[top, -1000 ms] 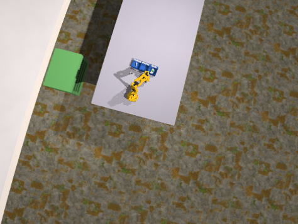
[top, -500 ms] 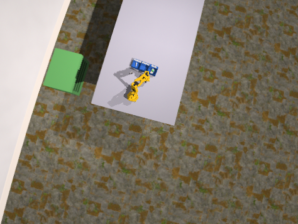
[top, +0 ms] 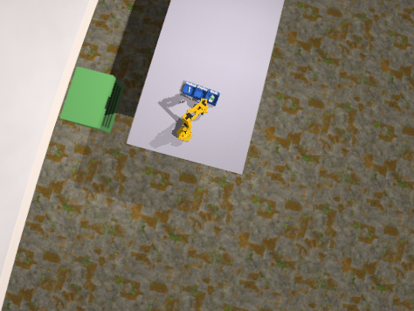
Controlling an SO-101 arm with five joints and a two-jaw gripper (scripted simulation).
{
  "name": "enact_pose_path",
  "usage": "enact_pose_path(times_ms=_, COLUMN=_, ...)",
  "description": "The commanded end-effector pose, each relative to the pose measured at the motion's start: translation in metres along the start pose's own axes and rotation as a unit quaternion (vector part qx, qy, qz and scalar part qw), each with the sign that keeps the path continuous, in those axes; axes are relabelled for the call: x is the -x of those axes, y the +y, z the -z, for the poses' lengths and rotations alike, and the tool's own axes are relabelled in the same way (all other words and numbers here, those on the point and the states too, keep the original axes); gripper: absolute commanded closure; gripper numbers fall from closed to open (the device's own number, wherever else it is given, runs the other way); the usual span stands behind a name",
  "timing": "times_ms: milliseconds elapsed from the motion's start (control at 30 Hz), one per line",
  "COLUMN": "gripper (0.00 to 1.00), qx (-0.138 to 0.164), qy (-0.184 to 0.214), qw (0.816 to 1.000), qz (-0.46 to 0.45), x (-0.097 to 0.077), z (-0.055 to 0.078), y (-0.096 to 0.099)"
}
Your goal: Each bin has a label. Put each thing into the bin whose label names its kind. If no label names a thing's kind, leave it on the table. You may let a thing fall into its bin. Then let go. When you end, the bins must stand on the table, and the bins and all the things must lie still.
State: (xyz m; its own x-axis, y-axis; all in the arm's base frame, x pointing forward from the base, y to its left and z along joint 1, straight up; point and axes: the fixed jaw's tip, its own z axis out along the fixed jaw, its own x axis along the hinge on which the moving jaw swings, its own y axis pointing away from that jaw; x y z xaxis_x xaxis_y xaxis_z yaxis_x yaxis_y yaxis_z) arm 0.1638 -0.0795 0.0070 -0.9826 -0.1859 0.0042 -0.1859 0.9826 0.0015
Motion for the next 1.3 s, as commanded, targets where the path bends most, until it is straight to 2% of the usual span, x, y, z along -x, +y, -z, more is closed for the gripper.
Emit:
enact_pose_path(times_ms=0, gripper=1.0, qx=-0.006, qy=-0.009, qw=1.0, qz=-0.003, x=0.001, z=0.002, y=-0.003)
enact_pose_path(times_ms=267, gripper=1.0, qx=-0.006, qy=-0.009, qw=1.0, qz=-0.003, x=0.002, z=0.008, y=-0.004)
enact_pose_path(times_ms=867, gripper=1.0, qx=-0.006, qy=-0.009, qw=1.0, qz=-0.003, x=0.001, z=0.047, y=-0.007)
enact_pose_path(times_ms=1267, gripper=1.0, qx=-0.007, qy=-0.009, qw=1.0, qz=-0.003, x=0.001, z=0.05, y=-0.007)
